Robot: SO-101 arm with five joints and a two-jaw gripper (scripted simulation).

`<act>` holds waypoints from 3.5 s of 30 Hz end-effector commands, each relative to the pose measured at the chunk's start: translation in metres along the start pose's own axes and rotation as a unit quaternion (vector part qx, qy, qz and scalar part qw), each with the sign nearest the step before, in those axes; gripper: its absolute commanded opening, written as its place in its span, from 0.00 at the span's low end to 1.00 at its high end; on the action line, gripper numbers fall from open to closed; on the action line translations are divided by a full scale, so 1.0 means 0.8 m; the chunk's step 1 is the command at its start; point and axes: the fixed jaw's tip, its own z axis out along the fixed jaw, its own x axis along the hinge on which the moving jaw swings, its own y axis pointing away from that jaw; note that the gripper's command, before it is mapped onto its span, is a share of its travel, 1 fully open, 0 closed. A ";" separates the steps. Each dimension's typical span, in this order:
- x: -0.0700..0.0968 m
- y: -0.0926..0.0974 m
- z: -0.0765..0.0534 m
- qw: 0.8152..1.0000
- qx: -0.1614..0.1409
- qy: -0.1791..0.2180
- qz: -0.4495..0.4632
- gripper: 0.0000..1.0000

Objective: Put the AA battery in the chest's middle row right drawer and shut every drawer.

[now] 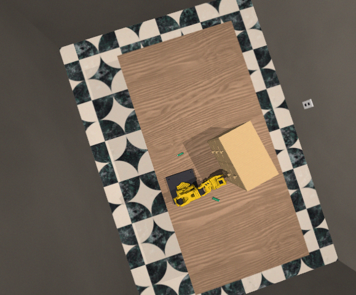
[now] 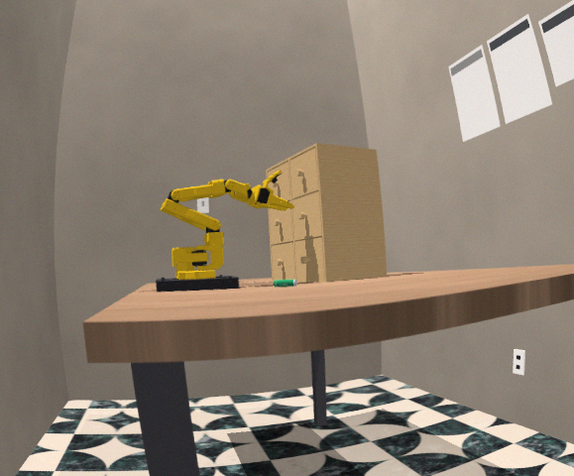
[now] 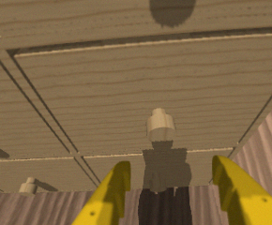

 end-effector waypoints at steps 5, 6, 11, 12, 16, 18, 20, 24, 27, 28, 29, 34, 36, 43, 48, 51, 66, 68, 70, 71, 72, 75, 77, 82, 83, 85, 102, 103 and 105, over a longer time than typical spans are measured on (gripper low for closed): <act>0.004 -0.002 0.010 1.000 0.004 0.006 0.003 0.21; 0.004 -0.002 0.014 1.000 0.003 0.006 0.003 0.21; 0.005 -0.002 0.021 1.000 0.002 0.006 0.002 0.21; 0.005 -0.002 0.021 1.000 0.002 0.006 0.002 0.21; 0.005 -0.002 0.021 1.000 0.002 0.006 0.002 0.21; 0.005 -0.002 0.021 1.000 0.002 0.006 0.002 0.21; 0.005 -0.002 0.021 1.000 0.002 0.006 0.002 0.21; 0.006 -0.001 0.037 1.000 0.001 0.006 0.001 0.21; 0.008 0.000 0.045 1.000 0.000 0.006 0.001 0.21; 0.008 0.000 0.045 1.000 0.000 0.006 0.001 0.21; 0.008 0.000 0.045 1.000 0.000 0.006 0.001 0.21; 0.008 0.000 0.045 1.000 0.000 0.006 0.001 0.21; 0.008 0.000 0.045 1.000 0.000 0.006 0.001 0.21; 0.009 0.000 0.049 1.000 0.000 0.006 0.000 0.21; 0.009 0.000 0.049 1.000 0.000 0.006 0.000 0.21; 0.009 0.000 0.049 1.000 0.000 0.006 0.000 0.21; 0.006 0.000 0.050 1.000 0.000 0.006 0.000 0.21; 0.006 0.000 0.050 1.000 0.000 0.006 0.000 0.21; 0.006 0.000 0.050 1.000 0.000 0.006 0.000 0.21; 0.006 0.000 0.050 1.000 0.000 0.006 0.000 0.21; 0.006 0.000 0.050 1.000 0.000 0.006 0.000 0.21; 0.005 0.000 0.050 1.000 0.000 0.006 0.000 0.21; 0.005 0.000 0.050 1.000 0.000 0.006 0.000 0.21; 0.005 0.000 0.050 1.000 0.000 0.006 0.000 0.21; 0.005 0.000 0.050 1.000 0.000 0.006 0.000 0.21; 0.005 0.000 0.050 1.000 0.000 0.006 0.000 0.21; 0.007 0.000 0.050 1.000 0.000 0.006 0.000 0.21; 0.007 0.000 0.050 1.000 0.000 0.006 0.000 0.21; 0.007 0.000 0.050 1.000 0.000 0.006 0.000 0.21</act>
